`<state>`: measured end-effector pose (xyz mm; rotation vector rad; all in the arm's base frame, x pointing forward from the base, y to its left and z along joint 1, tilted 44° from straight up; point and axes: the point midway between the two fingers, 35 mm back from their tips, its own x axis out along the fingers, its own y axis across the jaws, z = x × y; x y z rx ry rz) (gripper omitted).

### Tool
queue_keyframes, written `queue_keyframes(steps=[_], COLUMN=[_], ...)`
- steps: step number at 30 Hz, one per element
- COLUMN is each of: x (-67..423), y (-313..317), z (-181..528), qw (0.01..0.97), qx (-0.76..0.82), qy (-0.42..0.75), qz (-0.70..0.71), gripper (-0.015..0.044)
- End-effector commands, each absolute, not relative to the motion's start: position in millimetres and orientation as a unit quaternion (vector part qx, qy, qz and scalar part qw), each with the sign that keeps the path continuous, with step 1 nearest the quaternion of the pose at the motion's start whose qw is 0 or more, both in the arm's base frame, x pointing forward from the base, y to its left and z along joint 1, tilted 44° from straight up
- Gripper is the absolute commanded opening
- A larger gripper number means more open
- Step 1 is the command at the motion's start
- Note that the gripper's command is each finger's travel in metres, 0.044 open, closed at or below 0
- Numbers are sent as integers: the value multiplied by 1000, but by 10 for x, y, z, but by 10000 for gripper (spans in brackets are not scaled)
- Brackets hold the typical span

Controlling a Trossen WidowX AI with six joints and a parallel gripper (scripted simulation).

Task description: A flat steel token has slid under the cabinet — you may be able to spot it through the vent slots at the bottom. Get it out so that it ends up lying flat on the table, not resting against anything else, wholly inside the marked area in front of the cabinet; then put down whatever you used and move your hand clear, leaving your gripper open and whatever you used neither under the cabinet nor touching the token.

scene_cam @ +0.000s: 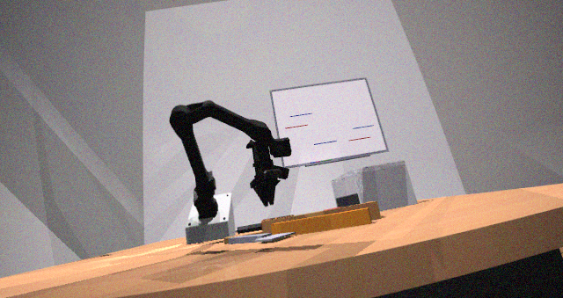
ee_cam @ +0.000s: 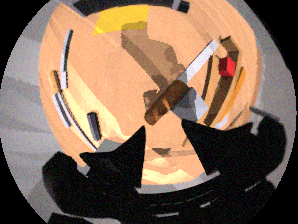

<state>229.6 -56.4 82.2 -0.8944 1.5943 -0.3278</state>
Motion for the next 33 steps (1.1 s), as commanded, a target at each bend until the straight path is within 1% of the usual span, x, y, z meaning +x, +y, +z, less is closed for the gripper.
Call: queue_keyframes(steps=[1,33], x=[2295,2296], y=[-561,-562], z=[825,826], qw=[605,648], qx=[-375,-296], qy=[686,661], qz=[-151,-235], gripper=[270,270])
